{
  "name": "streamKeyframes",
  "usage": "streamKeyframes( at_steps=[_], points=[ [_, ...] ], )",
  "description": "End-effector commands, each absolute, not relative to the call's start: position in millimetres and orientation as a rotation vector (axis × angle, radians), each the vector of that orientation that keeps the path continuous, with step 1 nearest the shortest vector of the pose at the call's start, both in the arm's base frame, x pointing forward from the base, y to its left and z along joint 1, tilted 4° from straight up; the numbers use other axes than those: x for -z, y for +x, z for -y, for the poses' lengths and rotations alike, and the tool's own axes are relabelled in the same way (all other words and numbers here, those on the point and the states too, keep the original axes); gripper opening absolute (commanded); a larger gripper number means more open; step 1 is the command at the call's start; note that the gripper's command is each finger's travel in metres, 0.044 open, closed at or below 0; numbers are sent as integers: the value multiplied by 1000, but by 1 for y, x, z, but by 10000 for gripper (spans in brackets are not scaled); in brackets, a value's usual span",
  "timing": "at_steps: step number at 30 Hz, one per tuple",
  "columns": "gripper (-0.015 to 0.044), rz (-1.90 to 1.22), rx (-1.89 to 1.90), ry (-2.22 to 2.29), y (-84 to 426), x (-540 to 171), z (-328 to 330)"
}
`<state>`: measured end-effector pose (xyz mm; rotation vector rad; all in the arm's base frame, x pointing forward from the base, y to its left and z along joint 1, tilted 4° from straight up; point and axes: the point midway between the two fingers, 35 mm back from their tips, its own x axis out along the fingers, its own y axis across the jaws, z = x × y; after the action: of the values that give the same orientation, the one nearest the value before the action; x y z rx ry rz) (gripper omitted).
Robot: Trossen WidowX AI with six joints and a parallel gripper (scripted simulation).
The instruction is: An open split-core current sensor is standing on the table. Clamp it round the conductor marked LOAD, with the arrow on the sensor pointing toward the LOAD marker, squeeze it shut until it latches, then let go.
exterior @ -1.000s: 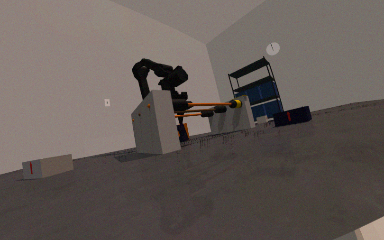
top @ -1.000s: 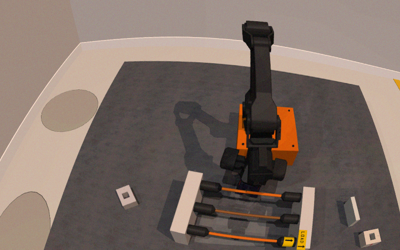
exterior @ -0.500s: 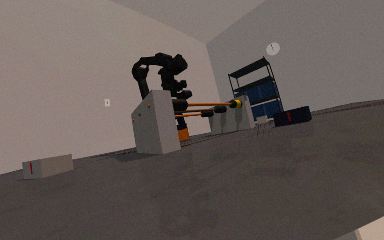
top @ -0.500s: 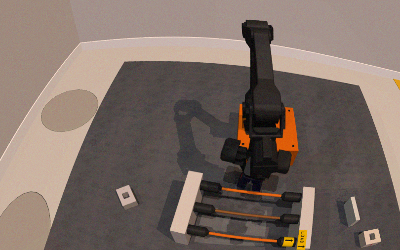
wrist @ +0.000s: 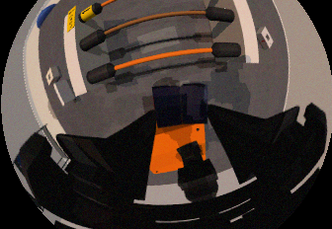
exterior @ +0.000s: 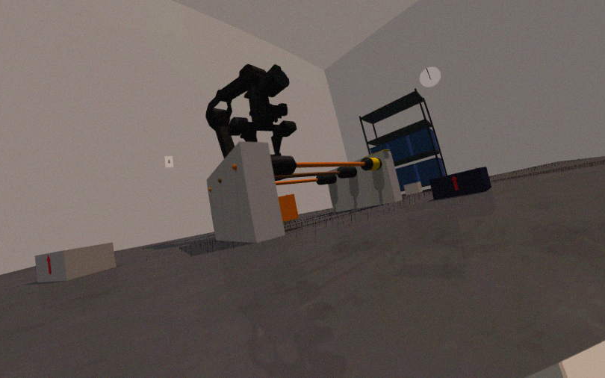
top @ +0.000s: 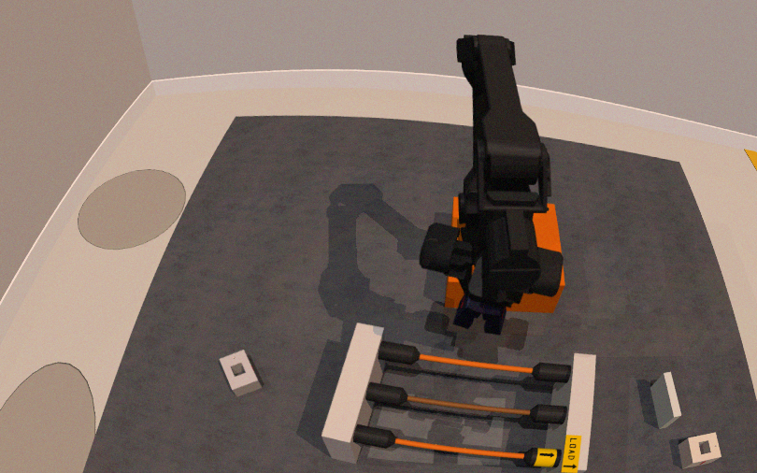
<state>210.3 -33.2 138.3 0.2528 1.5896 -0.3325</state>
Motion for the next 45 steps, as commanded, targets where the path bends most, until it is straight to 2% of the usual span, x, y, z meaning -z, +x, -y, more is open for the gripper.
streamKeyframes(
  at_steps=[1,45],
  points=[
    [0,-1577,346,263,211,-145,33],
    [0,-1200,1232,1145,373,-151,79]
  ],
)
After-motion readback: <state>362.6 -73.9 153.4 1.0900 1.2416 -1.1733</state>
